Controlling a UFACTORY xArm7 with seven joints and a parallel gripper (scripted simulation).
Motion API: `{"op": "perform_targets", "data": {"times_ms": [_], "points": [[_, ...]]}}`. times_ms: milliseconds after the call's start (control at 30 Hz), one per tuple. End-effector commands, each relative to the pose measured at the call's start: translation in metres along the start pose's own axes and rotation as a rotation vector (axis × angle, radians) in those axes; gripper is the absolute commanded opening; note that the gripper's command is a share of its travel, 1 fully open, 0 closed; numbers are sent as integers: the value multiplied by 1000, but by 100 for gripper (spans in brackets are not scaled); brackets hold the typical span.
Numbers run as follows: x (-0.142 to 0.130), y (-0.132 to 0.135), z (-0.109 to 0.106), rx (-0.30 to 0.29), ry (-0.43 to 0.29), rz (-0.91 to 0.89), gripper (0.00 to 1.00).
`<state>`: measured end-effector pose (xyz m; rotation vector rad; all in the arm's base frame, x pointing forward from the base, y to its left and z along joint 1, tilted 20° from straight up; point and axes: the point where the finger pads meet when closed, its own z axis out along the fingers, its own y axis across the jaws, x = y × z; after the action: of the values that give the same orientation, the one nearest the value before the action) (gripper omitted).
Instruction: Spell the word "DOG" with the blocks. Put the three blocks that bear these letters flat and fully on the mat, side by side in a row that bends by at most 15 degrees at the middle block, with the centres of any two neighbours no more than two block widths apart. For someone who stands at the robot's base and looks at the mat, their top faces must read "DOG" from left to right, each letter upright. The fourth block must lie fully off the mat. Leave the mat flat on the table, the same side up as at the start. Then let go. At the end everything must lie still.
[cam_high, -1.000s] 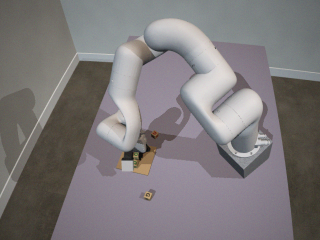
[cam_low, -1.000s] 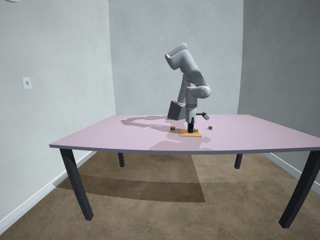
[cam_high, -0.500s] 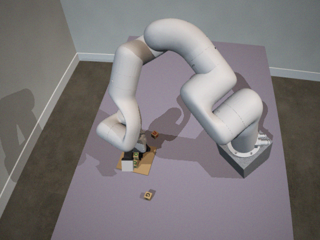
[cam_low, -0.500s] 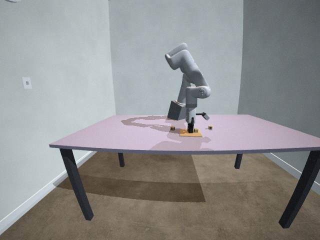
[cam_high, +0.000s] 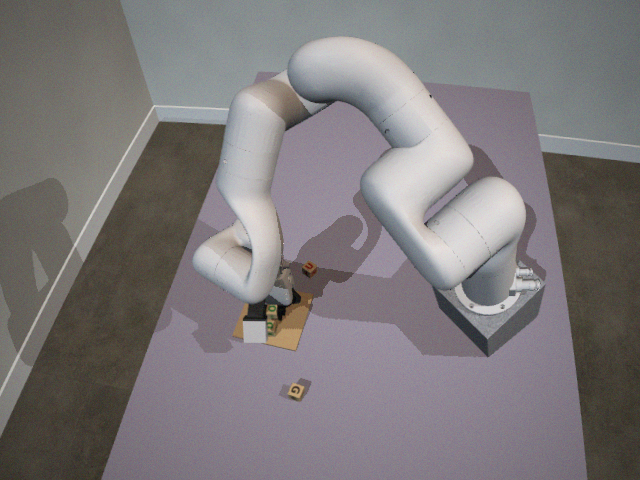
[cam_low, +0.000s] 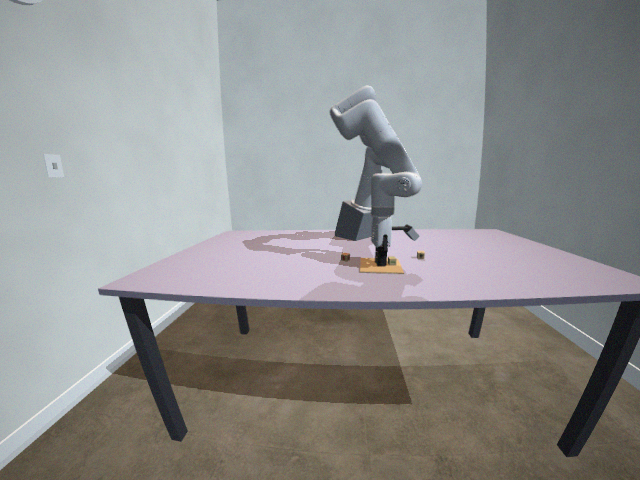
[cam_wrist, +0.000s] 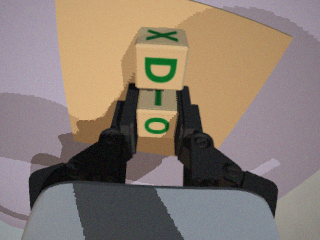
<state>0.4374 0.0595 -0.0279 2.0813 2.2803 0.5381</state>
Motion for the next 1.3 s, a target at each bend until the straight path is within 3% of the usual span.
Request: {"op": "perform_targets", "data": {"times_ms": [0, 167, 300, 533, 1000, 1267], "points": [[0, 1, -1, -2, -1, 0, 21], [0, 1, -1, -2, -1, 0, 30], [0, 1, -1, -2, -1, 0, 30], [0, 1, -1, -2, -1, 0, 42], [0, 1, -3, -2, -1, 0, 42], [0, 1, -30, -2, -1, 0, 42]]}}
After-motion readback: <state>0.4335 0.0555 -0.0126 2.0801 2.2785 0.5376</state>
